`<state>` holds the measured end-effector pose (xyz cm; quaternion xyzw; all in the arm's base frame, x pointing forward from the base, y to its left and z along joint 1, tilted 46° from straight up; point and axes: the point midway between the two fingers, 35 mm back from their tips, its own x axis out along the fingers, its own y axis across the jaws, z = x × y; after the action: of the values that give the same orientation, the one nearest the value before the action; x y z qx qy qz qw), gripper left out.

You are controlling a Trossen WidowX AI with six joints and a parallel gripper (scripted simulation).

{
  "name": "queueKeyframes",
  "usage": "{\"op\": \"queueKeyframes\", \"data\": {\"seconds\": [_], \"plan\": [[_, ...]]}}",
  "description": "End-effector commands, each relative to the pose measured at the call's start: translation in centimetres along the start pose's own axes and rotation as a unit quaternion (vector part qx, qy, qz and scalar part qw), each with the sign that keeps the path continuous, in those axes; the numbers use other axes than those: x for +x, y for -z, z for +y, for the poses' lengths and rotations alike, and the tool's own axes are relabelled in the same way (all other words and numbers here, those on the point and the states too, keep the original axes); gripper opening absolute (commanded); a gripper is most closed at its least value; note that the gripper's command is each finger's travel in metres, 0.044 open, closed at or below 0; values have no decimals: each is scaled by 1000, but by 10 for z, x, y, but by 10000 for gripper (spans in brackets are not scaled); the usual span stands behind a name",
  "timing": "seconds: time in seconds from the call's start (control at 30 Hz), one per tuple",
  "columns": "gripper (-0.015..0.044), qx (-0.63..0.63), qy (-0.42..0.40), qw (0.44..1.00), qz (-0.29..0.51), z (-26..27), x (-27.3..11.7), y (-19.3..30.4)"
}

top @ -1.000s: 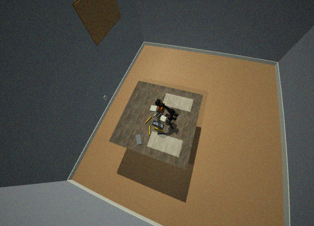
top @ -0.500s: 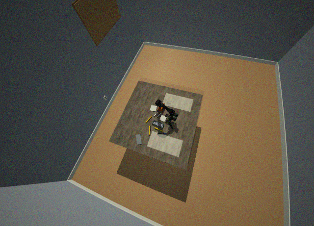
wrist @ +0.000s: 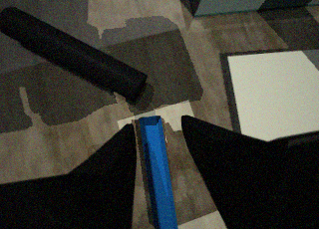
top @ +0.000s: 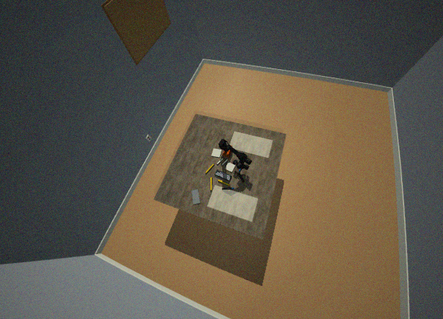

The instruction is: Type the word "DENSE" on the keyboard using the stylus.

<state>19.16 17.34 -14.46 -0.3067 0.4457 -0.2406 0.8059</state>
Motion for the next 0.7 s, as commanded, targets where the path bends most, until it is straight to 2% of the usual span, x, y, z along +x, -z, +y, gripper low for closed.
{"op": "queueKeyframes", "data": {"seconds": [0.0,0.17,0.2,0.3,0.4,0.47,0.67], "plan": [[150,7,-8,1000,-2,1,-24,-14],[150,9,-11,1000,3,3,-21,-15],[150,5,-8,999,36,4,-19,-12],[150,-9,4,976,219,3,-13,1],[150,-5,0,913,408,2,-22,6],[150,3,-8,874,486,1,-29,4],[150,5,-9,868,496,1,-30,3]]}}
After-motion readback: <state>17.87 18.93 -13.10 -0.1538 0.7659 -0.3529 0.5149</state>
